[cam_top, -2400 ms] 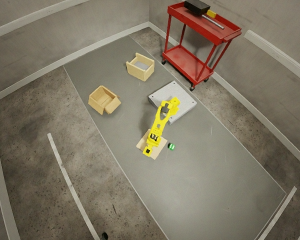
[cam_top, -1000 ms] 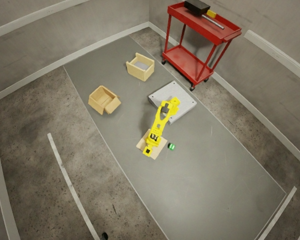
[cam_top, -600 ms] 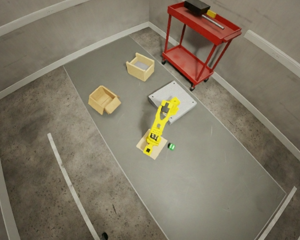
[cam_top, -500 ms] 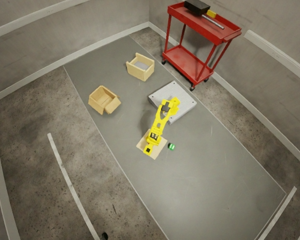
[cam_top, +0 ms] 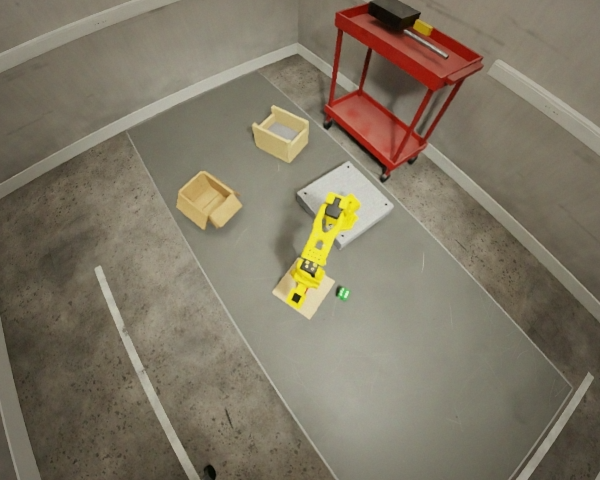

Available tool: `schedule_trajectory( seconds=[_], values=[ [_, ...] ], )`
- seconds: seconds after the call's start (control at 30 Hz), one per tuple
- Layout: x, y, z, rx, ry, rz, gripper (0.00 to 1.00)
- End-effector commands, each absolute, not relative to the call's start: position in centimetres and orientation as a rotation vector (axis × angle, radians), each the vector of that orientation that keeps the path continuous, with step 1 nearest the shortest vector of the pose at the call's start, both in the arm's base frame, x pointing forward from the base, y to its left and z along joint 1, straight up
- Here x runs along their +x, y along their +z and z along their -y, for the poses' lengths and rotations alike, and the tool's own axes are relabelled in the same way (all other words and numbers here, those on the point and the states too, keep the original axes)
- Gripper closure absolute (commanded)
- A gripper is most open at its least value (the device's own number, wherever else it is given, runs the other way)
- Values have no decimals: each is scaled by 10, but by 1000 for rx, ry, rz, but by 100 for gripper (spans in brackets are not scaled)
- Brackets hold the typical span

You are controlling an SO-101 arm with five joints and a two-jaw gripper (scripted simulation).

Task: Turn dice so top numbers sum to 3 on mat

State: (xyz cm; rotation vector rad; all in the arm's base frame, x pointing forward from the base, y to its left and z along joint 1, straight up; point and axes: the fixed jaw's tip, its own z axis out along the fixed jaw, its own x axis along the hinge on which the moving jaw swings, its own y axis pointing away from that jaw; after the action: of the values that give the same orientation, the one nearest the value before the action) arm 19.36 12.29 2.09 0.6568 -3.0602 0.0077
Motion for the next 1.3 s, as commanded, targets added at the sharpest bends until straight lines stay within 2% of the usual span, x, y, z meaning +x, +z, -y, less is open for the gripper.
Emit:
schedule_trajectory(
  seconds=[0.0,0.8,1.27],
  values=[
    [195,28,-126,660,-5,3081,64],
    [196,32,-127,663,-14,3098,64],
    [211,94,-135,721,-181,3365,65]
  ],
)
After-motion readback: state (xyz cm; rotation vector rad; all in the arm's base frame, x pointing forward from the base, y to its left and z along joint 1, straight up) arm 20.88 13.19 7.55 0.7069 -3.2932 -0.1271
